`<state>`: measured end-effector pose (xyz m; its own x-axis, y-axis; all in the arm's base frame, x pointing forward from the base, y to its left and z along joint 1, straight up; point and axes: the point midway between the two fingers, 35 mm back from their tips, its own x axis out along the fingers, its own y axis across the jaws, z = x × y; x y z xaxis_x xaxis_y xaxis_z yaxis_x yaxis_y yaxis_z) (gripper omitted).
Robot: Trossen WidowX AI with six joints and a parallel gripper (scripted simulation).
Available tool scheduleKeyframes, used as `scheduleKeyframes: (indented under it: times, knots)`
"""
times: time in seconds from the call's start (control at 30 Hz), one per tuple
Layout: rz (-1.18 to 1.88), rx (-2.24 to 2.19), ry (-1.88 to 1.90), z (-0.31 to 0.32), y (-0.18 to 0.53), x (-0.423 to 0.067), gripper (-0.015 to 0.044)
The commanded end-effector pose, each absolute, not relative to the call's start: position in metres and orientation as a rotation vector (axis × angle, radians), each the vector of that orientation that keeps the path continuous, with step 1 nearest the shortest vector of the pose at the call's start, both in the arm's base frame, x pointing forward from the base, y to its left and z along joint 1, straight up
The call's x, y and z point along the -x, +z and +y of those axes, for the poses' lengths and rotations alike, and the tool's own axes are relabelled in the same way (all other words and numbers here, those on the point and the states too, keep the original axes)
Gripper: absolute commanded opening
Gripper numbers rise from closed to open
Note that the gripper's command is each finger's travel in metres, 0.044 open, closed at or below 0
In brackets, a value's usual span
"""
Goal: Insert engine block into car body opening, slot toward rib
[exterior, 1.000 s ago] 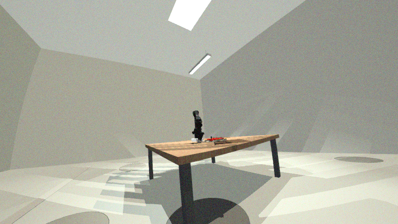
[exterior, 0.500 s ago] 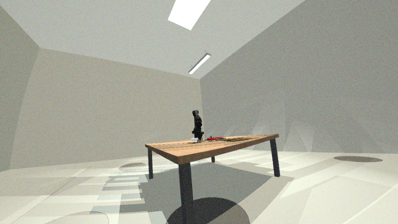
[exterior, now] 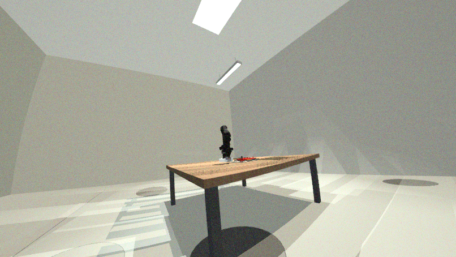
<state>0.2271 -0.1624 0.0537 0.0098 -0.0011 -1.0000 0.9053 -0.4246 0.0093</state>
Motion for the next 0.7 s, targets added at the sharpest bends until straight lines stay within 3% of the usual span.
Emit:
scheduleKeyframes:
  times: [0.0, 0.67]
  knots:
    - [0.952, -1.526, -1.509, -0.165, 0.070, -0.228, 0.0000]
    - [0.953, -1.526, -1.510, -0.166, 0.132, -0.221, 0.0000]
